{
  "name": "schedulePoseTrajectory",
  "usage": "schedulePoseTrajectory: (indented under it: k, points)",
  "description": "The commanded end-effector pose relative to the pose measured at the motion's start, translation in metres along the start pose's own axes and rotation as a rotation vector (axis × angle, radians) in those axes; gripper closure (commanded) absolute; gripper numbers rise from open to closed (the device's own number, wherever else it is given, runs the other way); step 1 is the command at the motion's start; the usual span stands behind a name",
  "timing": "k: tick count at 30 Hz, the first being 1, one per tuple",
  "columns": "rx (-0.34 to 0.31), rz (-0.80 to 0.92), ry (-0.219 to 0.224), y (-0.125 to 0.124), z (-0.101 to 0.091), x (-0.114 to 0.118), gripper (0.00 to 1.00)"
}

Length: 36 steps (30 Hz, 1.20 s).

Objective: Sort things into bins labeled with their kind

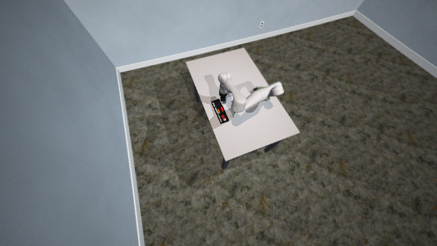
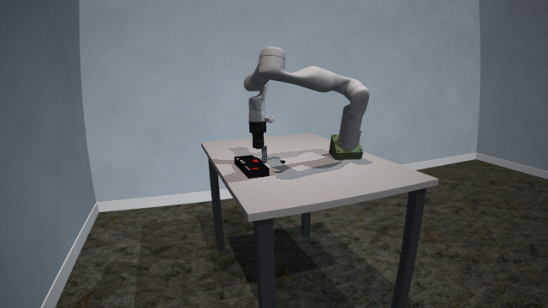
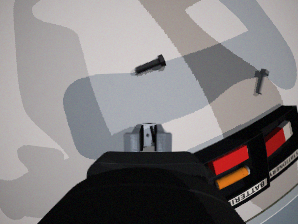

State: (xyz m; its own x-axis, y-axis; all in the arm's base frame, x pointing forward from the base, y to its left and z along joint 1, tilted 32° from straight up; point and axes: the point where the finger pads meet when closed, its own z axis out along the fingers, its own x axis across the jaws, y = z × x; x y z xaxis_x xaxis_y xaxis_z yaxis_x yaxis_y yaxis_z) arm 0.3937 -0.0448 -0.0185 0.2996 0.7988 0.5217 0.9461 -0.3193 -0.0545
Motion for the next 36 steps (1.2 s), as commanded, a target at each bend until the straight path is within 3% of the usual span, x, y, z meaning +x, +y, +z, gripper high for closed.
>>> schedulePoseTrajectory:
  k: [1,15,31,36]
  points:
    - [-0.004,0.0,0.002,0.003,-0.015,0.0,0.68]
    - [-0.004,0.001,0.002,0.002,-0.055,0.0,0.68]
    - [-0.003,-0.01,0.0,0.001,-0.055,0.0,0.68]
    - [-0.002,0.003,-0.004,0.001,-0.054,0.03,0.68]
